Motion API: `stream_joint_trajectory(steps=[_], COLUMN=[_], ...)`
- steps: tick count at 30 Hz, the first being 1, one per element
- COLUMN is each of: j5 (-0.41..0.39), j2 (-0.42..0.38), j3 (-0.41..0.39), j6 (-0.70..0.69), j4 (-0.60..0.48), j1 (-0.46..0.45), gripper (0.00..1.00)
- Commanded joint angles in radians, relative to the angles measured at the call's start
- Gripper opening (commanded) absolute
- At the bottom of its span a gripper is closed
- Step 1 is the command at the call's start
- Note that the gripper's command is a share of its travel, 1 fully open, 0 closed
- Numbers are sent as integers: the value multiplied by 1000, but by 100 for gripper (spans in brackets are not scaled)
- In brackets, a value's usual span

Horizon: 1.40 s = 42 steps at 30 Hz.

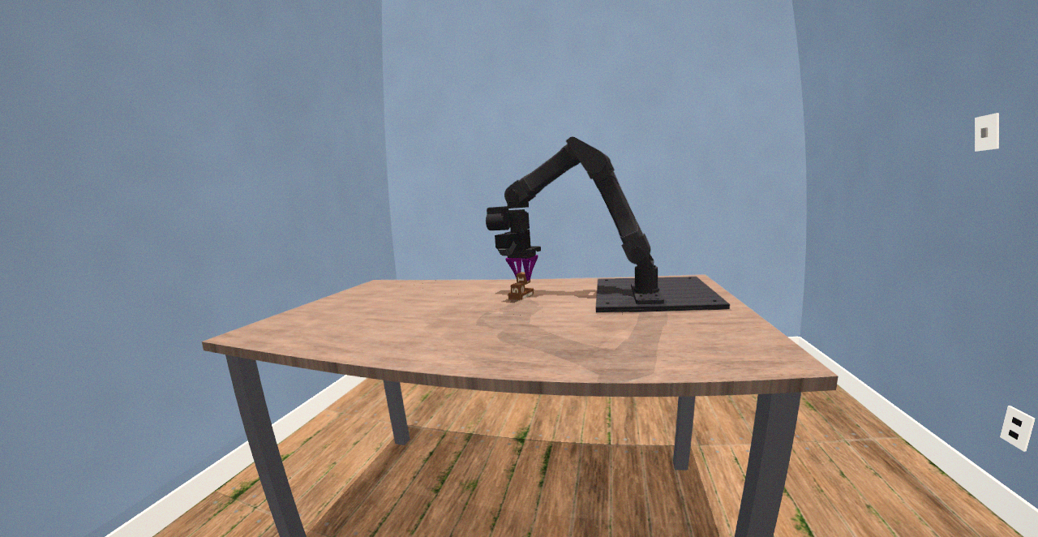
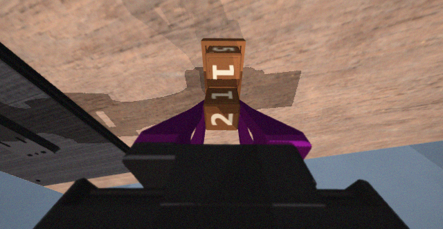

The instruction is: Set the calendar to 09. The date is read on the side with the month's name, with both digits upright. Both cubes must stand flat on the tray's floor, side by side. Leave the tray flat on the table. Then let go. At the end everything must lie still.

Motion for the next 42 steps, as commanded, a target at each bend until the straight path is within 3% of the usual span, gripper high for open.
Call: stream_joint_trajectory(steps=[1,42], j5=[-10,-10], j2=[-6,11], j3=[0,-34], j6=[1,1], j4=[10,61], j1=[1,0], gripper=[27,27])
